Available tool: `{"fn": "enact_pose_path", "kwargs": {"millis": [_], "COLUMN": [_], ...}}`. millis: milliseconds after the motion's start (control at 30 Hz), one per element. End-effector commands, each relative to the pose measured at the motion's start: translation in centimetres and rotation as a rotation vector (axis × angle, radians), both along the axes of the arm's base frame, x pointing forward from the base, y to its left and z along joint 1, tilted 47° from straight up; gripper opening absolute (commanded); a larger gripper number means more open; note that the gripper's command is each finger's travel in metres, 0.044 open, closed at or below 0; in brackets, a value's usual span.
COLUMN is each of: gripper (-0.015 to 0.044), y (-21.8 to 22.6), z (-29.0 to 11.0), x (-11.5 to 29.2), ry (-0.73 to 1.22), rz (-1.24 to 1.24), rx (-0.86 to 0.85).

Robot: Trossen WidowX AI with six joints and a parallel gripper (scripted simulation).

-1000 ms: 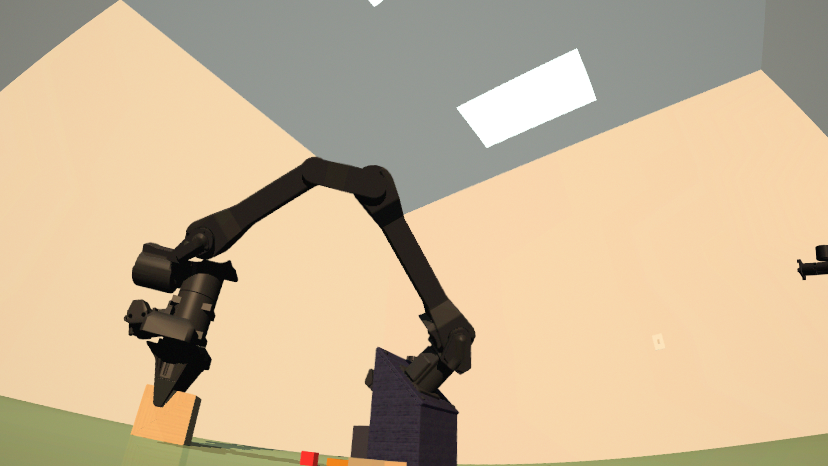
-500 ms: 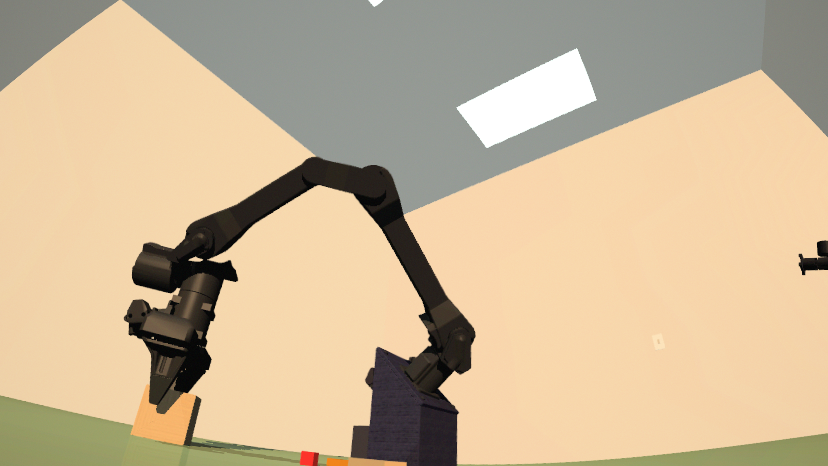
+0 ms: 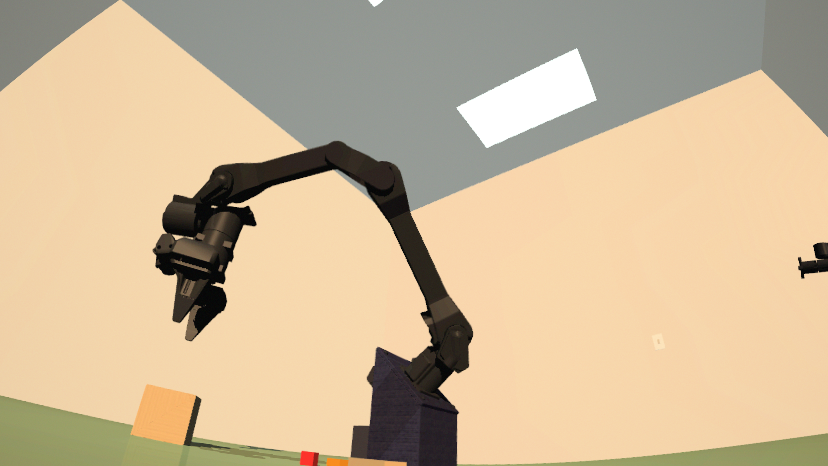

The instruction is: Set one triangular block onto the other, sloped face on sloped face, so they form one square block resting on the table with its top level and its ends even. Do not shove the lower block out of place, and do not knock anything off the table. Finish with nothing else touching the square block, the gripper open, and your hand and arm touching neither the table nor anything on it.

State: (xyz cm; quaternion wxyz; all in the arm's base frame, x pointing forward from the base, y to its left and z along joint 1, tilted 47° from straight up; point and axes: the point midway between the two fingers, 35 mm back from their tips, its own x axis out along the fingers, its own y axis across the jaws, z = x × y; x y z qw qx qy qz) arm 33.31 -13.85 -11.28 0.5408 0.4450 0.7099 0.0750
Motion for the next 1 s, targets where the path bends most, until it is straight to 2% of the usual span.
{"fn": "enact_pose_path", "kwargs": {"millis": [0, 967], "gripper": [0.0440, 0.0440], "y": [-0.42, -0.29], "z": [0.81, 0.31], "x": [-0.17, 0.01], "ry": [0.008, -0.002], "rz": [0.017, -0.001], "rx": [0.003, -0.002]}}
